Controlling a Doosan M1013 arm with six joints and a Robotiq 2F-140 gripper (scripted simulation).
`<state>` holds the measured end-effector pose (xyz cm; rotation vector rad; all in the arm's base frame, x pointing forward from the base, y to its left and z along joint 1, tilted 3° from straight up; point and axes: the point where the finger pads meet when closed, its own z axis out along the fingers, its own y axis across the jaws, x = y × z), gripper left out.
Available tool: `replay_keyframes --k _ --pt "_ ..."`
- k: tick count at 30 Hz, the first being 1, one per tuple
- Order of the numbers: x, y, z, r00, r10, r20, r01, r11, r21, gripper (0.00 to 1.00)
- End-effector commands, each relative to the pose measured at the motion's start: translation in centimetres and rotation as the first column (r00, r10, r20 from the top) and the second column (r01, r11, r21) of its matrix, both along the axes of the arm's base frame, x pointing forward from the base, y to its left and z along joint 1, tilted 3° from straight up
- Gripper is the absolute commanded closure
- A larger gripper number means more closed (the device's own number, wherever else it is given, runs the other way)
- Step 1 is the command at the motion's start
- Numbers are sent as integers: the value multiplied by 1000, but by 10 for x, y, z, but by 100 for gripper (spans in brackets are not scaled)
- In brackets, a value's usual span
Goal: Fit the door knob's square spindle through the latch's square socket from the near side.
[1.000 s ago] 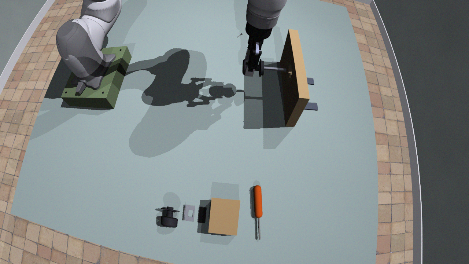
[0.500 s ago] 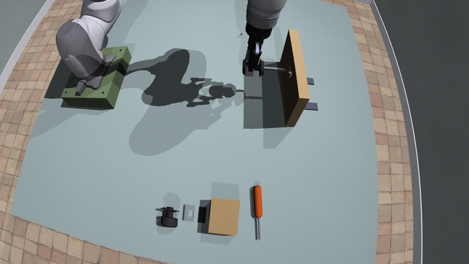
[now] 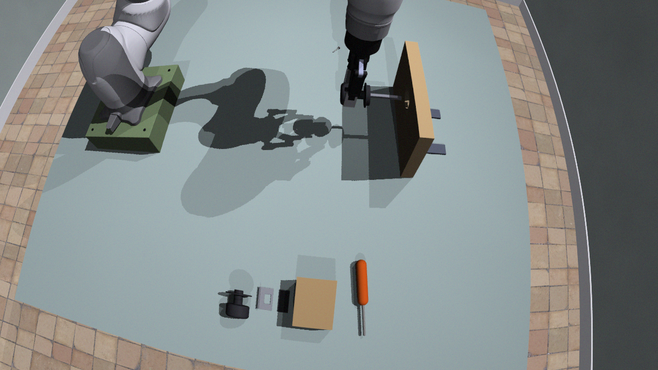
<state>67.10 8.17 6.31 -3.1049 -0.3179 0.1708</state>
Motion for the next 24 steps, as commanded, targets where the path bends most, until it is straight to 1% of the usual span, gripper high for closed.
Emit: replay_keyframes --k 1,24 --pt "0 0 0 1000 0 0 0 1000 0 58" --pt "3 1 0 1000 0 0 0 1000 0 58"
